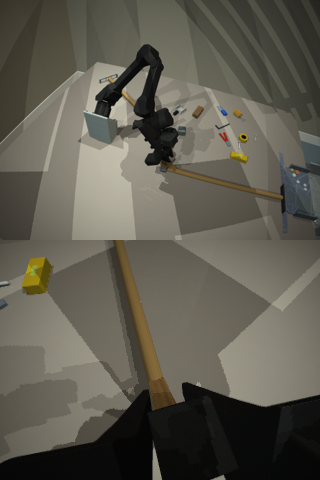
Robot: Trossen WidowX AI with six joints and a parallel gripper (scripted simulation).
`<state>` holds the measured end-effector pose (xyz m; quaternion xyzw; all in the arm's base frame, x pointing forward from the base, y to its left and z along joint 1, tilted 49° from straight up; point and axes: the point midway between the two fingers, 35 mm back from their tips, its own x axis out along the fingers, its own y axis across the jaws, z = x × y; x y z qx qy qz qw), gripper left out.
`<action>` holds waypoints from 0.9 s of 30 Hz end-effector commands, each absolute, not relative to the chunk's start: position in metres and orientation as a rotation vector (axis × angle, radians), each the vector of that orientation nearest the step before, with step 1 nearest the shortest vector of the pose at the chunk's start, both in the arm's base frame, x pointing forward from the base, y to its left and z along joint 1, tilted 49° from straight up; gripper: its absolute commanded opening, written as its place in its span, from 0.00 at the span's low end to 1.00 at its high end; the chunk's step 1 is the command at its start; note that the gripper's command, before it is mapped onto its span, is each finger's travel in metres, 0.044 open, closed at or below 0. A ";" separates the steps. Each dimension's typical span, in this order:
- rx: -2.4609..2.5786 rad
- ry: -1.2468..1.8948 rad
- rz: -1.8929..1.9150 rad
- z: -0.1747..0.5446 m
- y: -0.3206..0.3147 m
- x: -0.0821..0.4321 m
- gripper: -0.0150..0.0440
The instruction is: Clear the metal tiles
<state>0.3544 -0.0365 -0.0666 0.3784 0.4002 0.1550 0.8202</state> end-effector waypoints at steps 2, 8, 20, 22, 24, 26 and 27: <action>0.797 0.831 0.332 -0.061 -0.039 0.349 0.25; 0.798 0.829 0.332 -0.060 -0.037 0.340 0.25; 0.807 0.844 0.328 -0.063 -0.032 0.327 0.30; 0.807 0.844 0.328 -0.063 -0.032 0.327 0.39; 0.807 0.844 0.328 -0.063 -0.032 0.327 0.48; 0.807 0.844 0.328 -0.063 -0.032 0.327 0.57; 0.807 0.844 0.328 -0.063 -0.032 0.327 0.61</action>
